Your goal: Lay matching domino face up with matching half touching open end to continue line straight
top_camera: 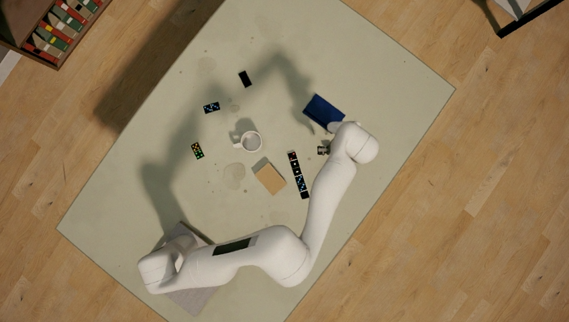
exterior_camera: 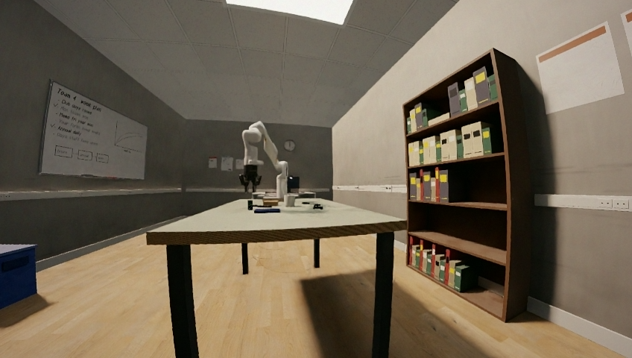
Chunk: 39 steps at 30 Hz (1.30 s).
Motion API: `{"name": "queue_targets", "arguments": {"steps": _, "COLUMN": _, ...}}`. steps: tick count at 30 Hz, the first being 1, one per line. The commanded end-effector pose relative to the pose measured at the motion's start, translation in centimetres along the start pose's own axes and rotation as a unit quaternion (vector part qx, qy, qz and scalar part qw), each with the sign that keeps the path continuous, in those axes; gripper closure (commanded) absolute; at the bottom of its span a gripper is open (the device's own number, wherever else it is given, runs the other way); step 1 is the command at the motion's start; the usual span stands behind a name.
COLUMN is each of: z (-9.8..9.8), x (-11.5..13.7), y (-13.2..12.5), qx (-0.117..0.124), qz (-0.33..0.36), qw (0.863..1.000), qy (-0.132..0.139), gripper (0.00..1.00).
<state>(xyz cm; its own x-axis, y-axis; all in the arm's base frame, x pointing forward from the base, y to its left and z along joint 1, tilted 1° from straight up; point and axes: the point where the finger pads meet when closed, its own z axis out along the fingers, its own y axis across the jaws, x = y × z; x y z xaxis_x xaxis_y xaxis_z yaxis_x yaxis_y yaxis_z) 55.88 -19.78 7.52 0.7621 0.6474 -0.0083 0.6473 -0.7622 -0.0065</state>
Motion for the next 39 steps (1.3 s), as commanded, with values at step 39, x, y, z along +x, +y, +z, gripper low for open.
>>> {"name": "queue_targets", "arguments": {"steps": 39, "z": 2.6, "x": 0.0, "y": 0.1, "qx": -0.001, "qz": 0.0, "qw": 1.0, "qy": 0.001, "gripper": 0.51}}
